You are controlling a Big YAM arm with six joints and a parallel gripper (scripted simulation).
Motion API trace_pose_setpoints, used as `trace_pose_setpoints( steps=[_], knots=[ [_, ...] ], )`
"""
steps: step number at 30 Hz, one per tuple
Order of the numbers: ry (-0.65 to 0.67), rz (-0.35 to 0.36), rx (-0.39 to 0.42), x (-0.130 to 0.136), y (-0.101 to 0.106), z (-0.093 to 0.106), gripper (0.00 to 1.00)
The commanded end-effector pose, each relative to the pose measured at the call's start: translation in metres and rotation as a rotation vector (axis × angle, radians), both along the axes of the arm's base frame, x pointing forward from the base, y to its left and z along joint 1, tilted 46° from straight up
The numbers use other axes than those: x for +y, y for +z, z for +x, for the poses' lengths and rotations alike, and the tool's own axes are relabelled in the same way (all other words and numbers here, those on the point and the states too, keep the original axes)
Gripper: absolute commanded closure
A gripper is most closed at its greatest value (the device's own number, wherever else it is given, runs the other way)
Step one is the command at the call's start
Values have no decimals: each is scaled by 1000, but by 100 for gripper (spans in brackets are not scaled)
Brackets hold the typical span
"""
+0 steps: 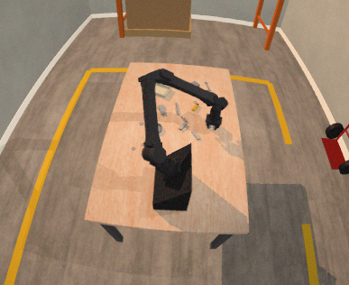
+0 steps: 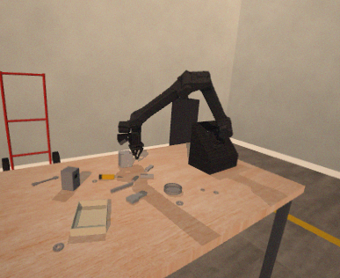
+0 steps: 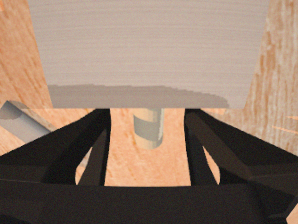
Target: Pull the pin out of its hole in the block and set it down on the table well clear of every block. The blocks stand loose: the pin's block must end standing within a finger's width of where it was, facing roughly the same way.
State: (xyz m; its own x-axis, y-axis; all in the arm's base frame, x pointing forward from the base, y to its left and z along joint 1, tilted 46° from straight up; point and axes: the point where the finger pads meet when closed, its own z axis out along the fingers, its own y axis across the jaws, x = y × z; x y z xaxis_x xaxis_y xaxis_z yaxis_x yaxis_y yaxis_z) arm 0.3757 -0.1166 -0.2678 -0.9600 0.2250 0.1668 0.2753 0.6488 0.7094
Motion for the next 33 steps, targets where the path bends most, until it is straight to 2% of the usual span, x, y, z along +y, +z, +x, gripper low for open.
trace_pose_setpoints(
  steps=[1, 9, 10, 33],
  knots=[
    [7, 0, 3, 7, -3, 3, 56],
    [5, -2, 1, 6, -3, 4, 56],
    [5, -2, 1, 6, -3, 4, 100],
    [5, -2, 1, 6, -3, 4, 100]
  ],
)
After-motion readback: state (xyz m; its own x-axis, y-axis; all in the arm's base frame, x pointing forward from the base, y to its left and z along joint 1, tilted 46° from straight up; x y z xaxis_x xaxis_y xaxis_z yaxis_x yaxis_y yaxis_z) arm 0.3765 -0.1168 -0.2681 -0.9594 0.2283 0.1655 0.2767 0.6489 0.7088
